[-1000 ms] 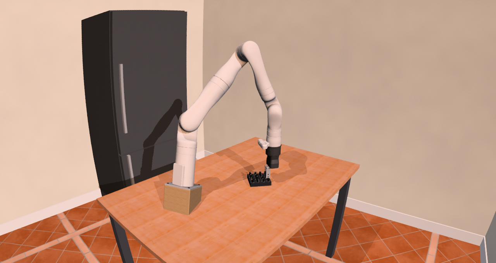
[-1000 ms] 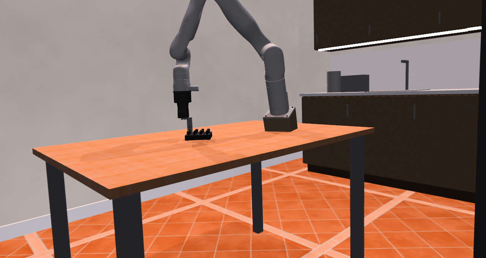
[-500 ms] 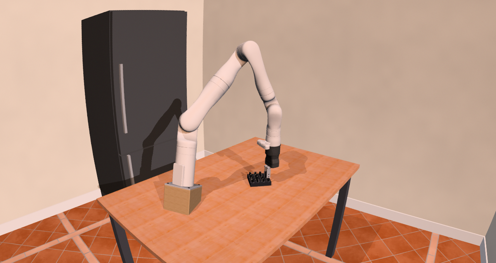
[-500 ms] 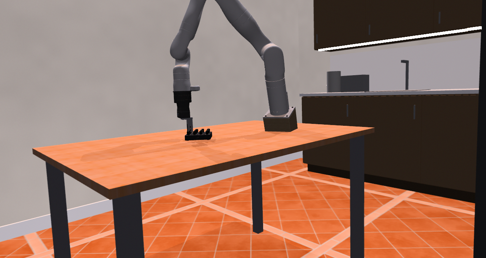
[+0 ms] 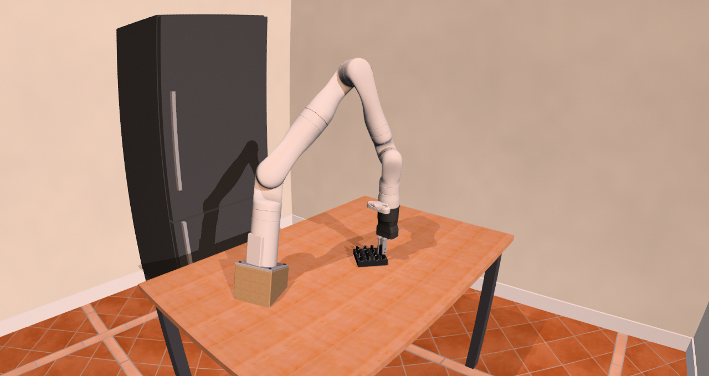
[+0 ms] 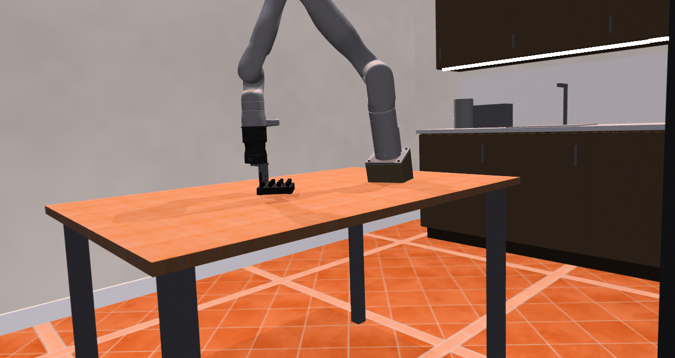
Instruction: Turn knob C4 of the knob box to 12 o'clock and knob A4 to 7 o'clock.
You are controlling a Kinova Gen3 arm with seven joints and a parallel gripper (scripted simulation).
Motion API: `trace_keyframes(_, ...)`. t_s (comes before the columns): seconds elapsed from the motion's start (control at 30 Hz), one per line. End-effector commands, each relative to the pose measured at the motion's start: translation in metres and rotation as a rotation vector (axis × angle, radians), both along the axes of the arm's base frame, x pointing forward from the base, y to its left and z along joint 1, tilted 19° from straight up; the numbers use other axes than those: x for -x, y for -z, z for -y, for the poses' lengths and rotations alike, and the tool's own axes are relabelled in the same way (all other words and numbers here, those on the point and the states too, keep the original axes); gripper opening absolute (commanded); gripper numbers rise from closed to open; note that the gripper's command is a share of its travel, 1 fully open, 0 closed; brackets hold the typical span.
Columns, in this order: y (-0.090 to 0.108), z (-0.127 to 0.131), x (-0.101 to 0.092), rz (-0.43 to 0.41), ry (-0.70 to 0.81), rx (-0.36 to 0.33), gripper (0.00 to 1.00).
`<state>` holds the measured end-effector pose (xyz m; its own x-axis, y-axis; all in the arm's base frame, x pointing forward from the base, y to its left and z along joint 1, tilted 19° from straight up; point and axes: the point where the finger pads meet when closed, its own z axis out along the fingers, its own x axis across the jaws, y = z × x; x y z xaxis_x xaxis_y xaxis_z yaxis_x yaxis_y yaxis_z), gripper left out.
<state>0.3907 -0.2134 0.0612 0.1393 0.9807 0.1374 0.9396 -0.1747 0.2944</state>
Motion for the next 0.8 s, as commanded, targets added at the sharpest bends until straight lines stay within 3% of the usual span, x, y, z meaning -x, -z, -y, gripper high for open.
trace_keyframes(0.0, -0.0007, 0.0005, -0.0001, 0.008, -0.046, 0.014, 0.30)
trace_keyframes(0.77, -0.0007, 0.0005, -0.0001, 0.055, -0.549, 0.182, 0.30)
